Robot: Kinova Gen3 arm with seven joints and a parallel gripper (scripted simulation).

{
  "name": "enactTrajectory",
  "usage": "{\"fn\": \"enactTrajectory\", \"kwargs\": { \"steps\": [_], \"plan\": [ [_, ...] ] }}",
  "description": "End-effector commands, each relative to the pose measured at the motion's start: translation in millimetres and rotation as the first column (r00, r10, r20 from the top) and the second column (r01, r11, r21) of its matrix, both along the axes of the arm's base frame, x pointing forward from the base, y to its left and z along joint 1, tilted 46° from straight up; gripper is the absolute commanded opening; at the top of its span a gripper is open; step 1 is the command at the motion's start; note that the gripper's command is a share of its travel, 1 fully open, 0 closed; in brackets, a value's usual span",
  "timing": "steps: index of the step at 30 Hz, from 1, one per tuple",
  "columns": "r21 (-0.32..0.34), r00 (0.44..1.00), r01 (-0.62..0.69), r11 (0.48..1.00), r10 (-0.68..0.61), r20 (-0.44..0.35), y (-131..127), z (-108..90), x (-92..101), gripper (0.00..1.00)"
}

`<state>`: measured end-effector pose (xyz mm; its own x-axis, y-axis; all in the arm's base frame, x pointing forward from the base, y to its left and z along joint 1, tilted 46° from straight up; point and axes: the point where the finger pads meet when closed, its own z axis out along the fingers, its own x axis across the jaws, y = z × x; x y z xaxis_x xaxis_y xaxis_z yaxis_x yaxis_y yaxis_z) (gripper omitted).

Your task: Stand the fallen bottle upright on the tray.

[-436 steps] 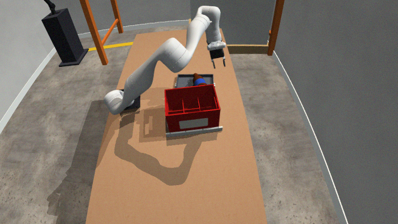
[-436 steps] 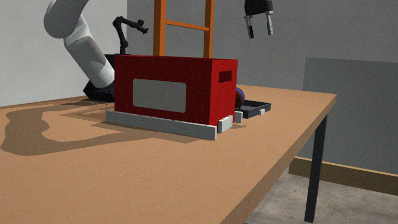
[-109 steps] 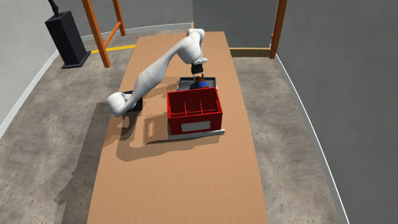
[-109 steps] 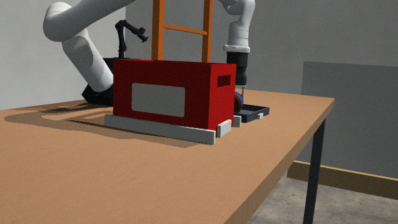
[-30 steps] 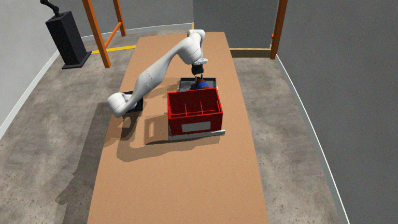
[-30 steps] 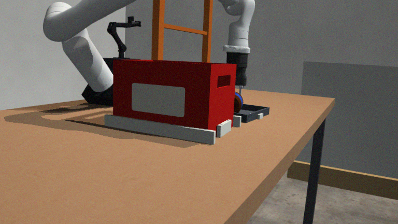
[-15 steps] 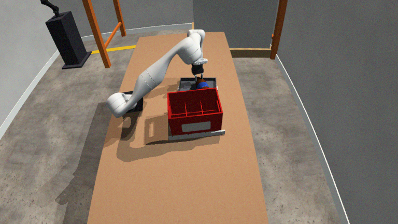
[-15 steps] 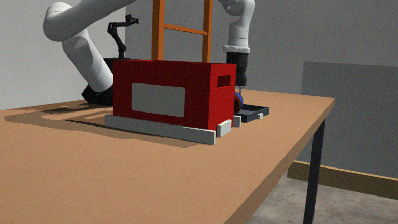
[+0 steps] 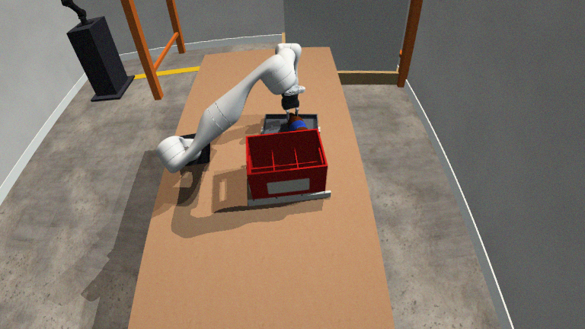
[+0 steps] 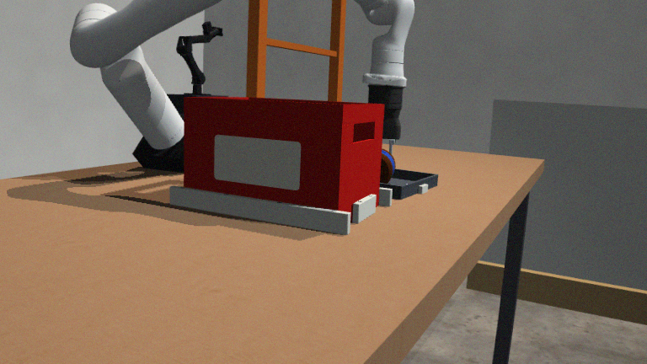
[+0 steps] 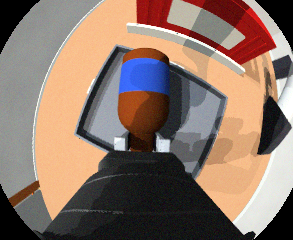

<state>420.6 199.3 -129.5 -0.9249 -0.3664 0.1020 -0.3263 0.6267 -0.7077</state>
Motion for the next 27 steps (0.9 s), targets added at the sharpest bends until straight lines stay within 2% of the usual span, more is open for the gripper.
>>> {"fn": "enactTrajectory", "kwargs": {
  "steps": [1,27],
  "plan": [
    [0.001,1.0,-0.001,1.0,0.001,0.001,1.1,0.8,0.3,0.0],
    [0.001,1.0,-0.001,1.0,0.001,0.001,3.7,3.4,-0.5,0.0]
  ]
}}
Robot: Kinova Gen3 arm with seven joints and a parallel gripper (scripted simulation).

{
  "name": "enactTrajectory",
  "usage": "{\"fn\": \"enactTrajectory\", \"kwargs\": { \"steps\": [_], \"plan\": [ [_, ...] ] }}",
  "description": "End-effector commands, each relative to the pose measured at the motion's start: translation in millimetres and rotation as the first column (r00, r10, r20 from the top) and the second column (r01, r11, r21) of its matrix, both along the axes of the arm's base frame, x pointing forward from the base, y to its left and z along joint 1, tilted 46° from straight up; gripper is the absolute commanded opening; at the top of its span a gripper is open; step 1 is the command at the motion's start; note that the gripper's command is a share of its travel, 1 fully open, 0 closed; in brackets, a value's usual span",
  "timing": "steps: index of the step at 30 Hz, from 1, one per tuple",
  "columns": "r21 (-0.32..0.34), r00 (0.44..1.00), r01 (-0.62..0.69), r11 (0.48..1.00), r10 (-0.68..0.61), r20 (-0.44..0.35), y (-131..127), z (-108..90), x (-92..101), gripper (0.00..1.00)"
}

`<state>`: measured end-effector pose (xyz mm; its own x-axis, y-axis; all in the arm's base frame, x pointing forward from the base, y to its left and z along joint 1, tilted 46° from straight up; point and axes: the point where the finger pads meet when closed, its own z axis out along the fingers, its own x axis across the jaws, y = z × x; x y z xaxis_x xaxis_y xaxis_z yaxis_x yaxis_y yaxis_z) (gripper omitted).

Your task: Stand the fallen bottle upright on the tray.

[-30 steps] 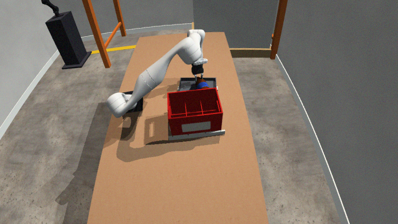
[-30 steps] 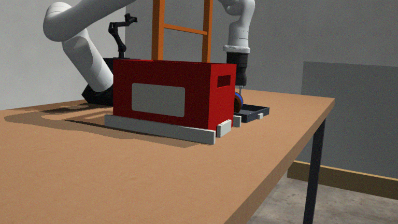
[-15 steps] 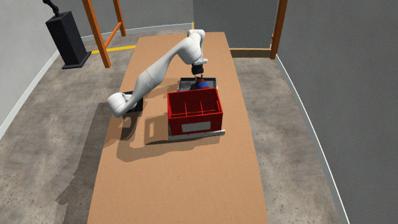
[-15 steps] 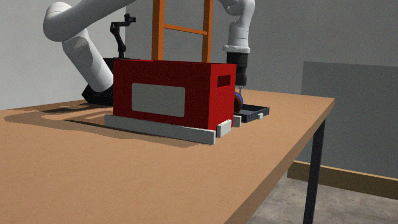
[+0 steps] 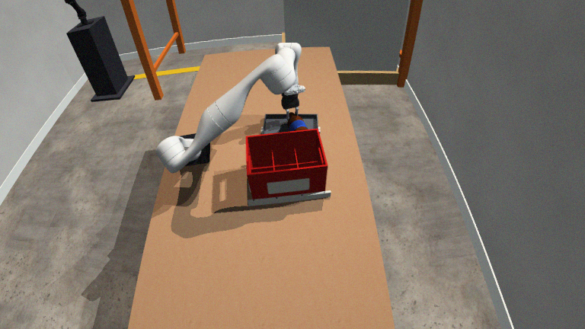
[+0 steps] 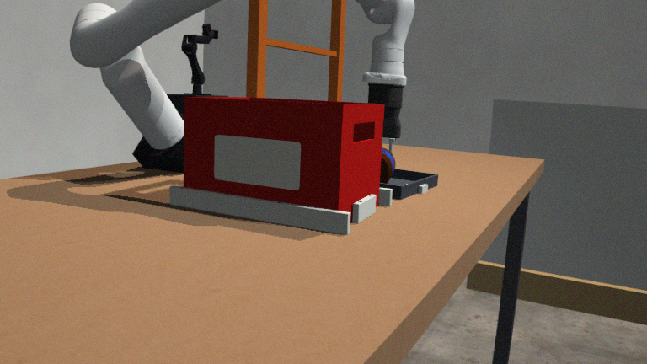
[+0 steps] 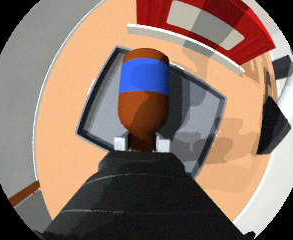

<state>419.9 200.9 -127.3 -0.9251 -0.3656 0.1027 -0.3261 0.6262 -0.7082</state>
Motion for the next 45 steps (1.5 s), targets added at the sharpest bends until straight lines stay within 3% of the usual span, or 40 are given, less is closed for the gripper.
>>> {"fn": "enactTrajectory", "kwargs": {
  "steps": [1,45],
  "plan": [
    [0.002,1.0,-0.002,1.0,0.002,0.002,2.5,1.6,0.1,0.0],
    [0.002,1.0,-0.002,1.0,0.002,0.002,36.4,36.2,-9.6,0.0]
  ]
}}
